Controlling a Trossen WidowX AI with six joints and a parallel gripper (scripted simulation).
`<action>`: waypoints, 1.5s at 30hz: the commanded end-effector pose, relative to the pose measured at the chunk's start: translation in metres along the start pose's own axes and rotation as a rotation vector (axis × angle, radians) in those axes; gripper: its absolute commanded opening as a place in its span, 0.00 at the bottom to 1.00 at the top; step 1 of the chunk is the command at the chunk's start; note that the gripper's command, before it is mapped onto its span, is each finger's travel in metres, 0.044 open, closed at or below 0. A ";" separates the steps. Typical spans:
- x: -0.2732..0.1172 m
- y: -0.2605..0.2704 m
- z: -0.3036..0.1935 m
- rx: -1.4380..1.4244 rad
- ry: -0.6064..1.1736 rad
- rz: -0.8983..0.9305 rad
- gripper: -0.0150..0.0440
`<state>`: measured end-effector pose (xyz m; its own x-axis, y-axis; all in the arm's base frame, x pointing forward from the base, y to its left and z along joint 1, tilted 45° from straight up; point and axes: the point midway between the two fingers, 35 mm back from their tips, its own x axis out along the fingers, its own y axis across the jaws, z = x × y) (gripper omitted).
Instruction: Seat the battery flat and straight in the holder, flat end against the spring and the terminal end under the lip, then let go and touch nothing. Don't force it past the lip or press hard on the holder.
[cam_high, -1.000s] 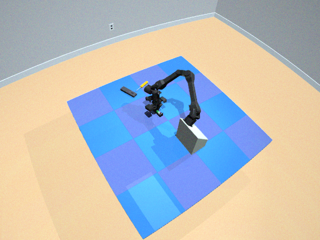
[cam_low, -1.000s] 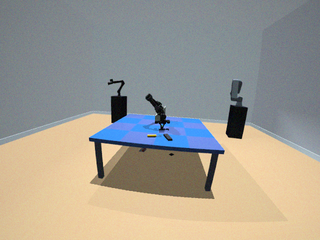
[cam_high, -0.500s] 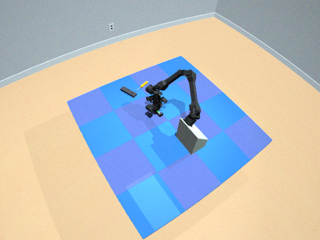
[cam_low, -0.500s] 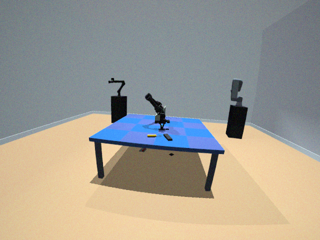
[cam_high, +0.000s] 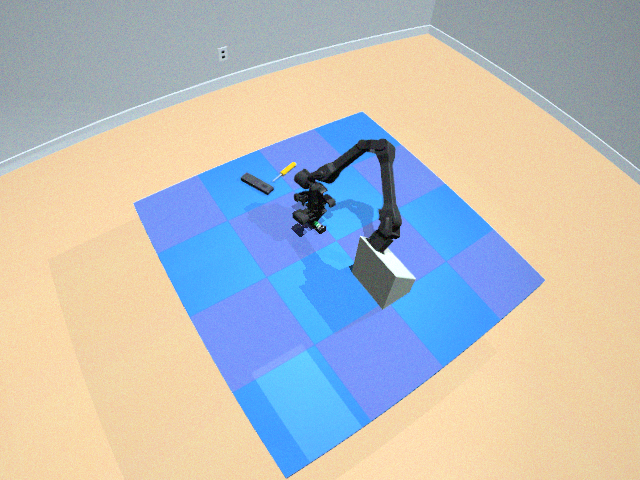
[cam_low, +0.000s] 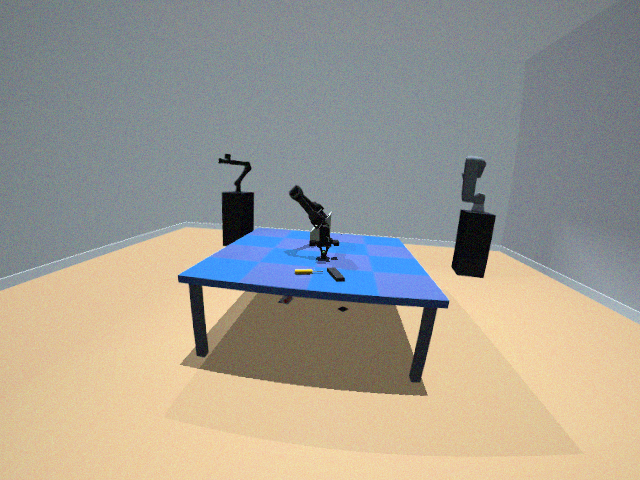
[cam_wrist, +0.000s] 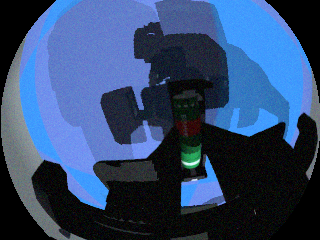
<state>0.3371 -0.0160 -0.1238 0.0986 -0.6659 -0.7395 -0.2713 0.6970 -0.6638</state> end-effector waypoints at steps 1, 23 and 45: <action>0.002 -0.002 -0.002 0.005 -0.013 0.000 0.36; 0.002 -0.003 -0.010 0.005 -0.062 -0.001 0.36; 0.003 -0.003 -0.017 0.005 -0.075 -0.003 0.36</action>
<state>0.3228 -0.0242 -0.1213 0.1712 -0.6466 -0.7434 -0.2632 0.6971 -0.6669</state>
